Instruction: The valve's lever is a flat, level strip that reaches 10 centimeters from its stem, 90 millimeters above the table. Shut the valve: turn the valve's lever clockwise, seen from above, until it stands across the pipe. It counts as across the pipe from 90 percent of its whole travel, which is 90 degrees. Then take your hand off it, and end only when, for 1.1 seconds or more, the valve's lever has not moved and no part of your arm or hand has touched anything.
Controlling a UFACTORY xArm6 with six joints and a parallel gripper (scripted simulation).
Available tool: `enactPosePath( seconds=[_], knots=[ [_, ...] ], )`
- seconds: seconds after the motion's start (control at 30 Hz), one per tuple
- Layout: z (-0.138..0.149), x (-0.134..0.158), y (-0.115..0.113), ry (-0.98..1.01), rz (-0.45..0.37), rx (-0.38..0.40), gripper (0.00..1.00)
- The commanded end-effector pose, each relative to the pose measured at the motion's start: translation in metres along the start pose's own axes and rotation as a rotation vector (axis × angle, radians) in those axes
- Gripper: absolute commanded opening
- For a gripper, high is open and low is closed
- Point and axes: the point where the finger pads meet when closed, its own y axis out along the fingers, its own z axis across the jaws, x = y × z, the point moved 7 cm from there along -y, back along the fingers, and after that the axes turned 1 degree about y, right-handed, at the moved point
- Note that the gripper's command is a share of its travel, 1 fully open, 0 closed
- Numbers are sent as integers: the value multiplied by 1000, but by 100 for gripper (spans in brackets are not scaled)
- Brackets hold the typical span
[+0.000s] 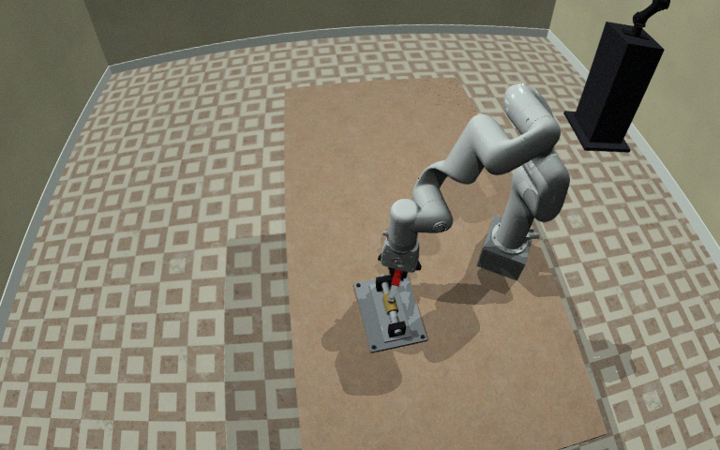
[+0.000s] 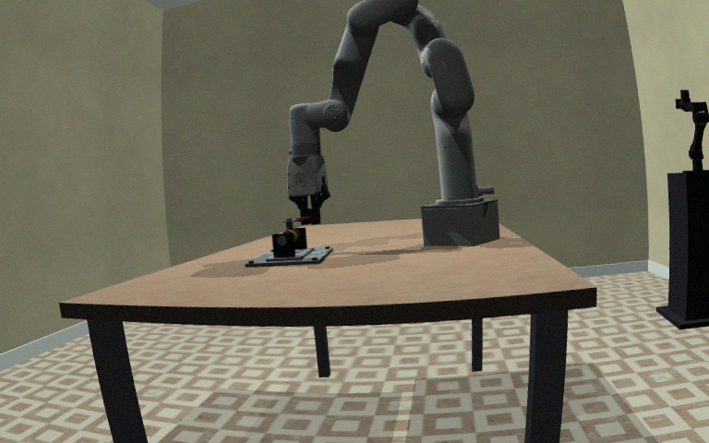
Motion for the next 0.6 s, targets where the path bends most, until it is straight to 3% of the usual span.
enactPosePath(
  seconds=[0.0, 0.57],
  knots=[
    [2, 1, -1, 7, 0, 2, 0],
    [11, 1, -1, 111, 0, 2, 0]
  ],
)
